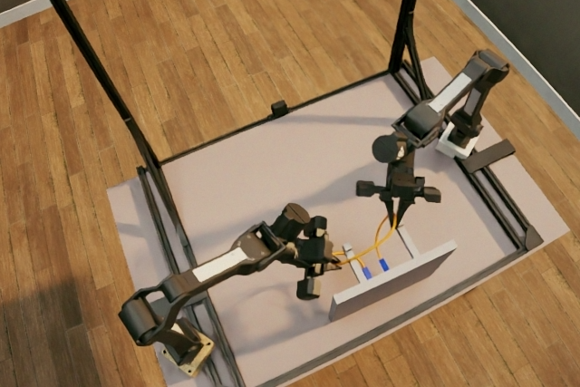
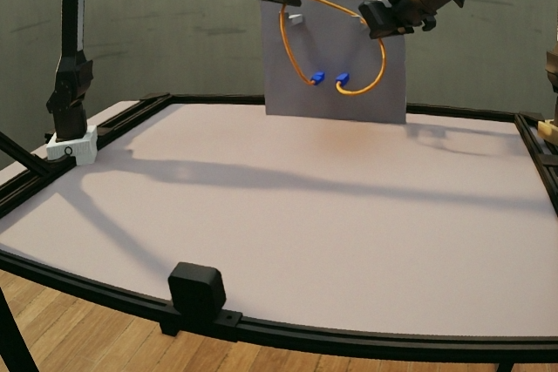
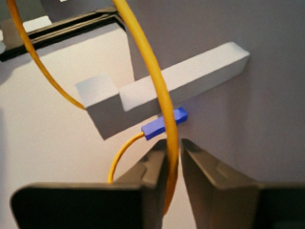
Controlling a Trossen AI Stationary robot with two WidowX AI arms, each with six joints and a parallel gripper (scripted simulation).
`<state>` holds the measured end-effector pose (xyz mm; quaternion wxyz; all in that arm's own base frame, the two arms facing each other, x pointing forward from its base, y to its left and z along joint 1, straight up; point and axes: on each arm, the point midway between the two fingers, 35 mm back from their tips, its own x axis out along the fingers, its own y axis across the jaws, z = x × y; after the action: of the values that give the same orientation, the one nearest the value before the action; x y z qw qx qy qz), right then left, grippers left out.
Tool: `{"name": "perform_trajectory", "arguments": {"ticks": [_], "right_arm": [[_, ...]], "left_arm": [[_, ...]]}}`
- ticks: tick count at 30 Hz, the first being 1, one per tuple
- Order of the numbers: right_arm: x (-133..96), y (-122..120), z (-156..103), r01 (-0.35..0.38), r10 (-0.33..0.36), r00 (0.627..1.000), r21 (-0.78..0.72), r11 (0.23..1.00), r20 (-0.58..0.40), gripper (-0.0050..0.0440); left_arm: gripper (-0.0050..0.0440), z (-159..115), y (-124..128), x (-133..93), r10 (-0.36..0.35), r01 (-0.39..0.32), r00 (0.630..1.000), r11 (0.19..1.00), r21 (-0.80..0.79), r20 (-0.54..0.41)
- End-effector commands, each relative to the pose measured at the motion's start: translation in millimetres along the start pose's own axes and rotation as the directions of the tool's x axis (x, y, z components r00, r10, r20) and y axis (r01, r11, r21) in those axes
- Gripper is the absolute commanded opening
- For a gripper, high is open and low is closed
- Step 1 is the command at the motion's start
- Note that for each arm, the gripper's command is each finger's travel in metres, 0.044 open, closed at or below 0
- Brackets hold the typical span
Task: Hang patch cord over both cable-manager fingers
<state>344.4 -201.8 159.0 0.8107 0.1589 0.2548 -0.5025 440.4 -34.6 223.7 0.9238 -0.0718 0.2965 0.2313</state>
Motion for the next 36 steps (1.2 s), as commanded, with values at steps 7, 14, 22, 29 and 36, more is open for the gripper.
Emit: {"name": "perform_trajectory", "arguments": {"ticks": [7,14,22,29,36], "right_arm": [[-4,1,8,-0.009,0.009,1.0,0.013,1.0,0.015,0.004],[-4,1,8,-0.009,0.009,1.0,0.013,1.0,0.015,0.004],[-4,1,8,-0.009,0.009,1.0,0.013,1.0,0.015,0.004],[-4,1,8,-0.009,0.009,1.0,0.013,1.0,0.015,0.004],[-4,1,8,-0.009,0.009,1.0,0.013,1.0,0.015,0.004]], "left_arm": [[0.0025,12,13,-14,-0.01,0.01,1.0,1.0,-0.013,0.023],[0.0025,13,18,-17,-0.01,0.01,1.0,1.0,-0.014,0.025],[0.0025,15,20,-18,-0.01,0.011,1.0,1.0,-0.015,0.027],[0.0025,16,20,-19,-0.011,0.012,0.999,1.0,-0.017,0.03],[0.0025,15,20,-19,-0.011,0.011,1.0,1.0,-0.016,0.029]]}}
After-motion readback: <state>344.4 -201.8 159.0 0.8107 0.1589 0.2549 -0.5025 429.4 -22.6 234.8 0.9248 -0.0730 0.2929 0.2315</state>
